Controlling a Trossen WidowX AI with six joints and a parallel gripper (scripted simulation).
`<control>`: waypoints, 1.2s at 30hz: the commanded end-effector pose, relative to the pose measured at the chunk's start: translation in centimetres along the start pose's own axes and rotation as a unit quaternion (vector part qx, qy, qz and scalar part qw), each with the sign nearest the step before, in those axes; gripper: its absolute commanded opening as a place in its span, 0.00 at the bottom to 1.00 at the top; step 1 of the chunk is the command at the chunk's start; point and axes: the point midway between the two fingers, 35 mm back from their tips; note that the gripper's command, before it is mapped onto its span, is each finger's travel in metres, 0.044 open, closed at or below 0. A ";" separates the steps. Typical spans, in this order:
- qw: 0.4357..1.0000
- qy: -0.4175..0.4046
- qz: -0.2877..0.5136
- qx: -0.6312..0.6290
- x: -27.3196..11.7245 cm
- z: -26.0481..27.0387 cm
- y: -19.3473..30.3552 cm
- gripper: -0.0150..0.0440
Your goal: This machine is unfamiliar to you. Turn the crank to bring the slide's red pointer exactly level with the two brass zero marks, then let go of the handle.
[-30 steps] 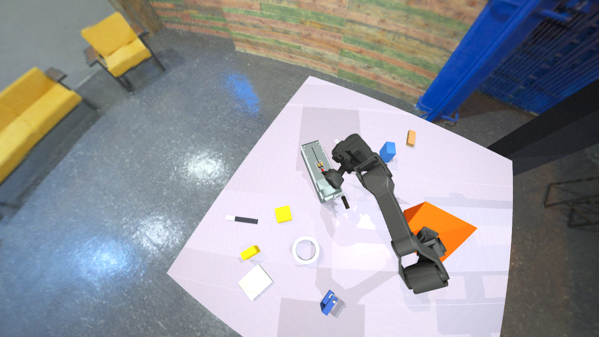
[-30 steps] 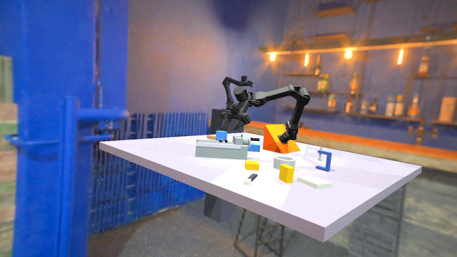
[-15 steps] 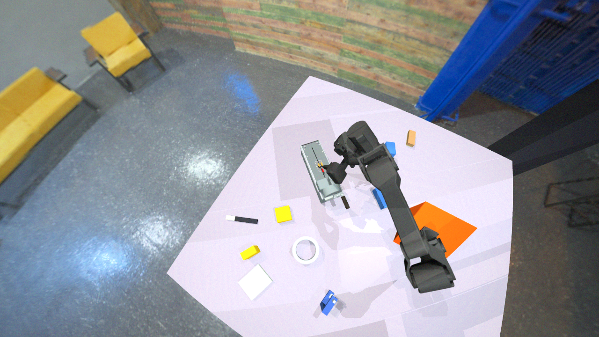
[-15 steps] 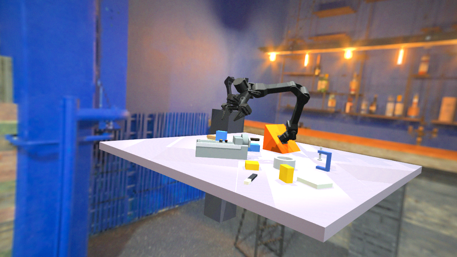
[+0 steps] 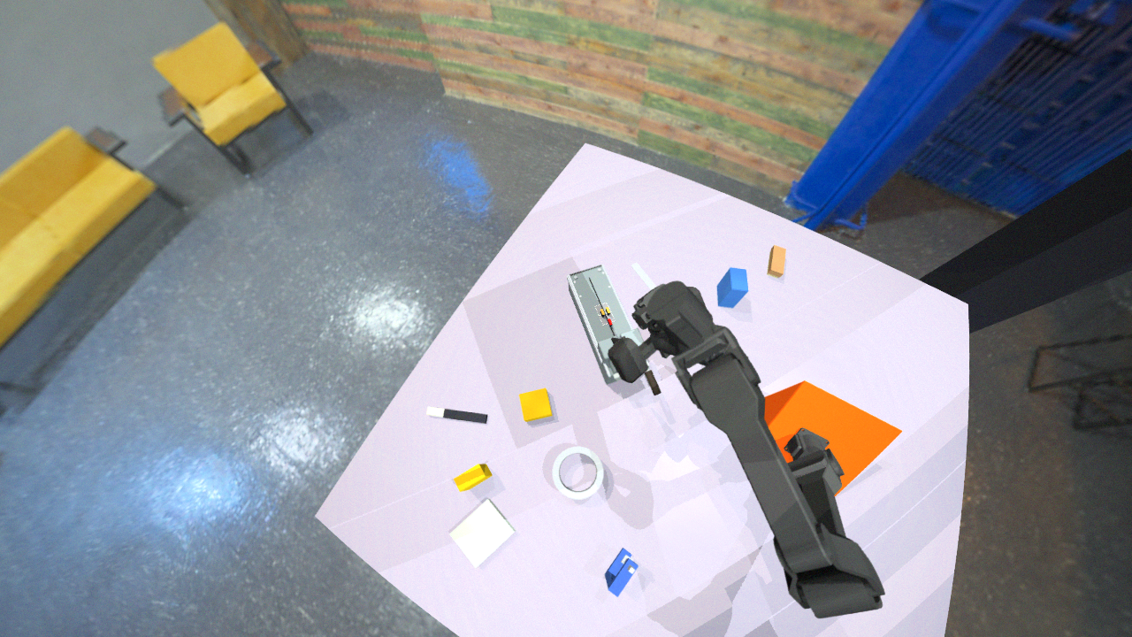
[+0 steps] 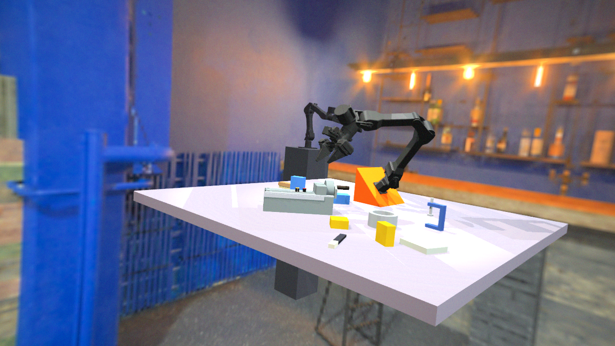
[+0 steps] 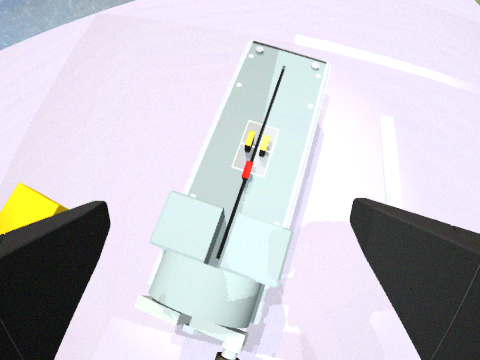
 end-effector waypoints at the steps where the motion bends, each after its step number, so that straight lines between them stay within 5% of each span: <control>1: 0.999 0.032 0.000 0.029 -1.1 0.8 1.3 1.00; 17: 0.984 0.134 -0.022 0.119 -5.1 2.4 6.1 1.00; 36: 0.984 0.133 -0.022 0.119 -0.3 2.9 10.2 1.00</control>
Point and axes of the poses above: the point midway between the two fingers, 35 mm back from their tips, its own x axis out along the fingers, its own z axis across the jaws, y = z × x, and after that the axes turned 8 degrees about -x, right-handed
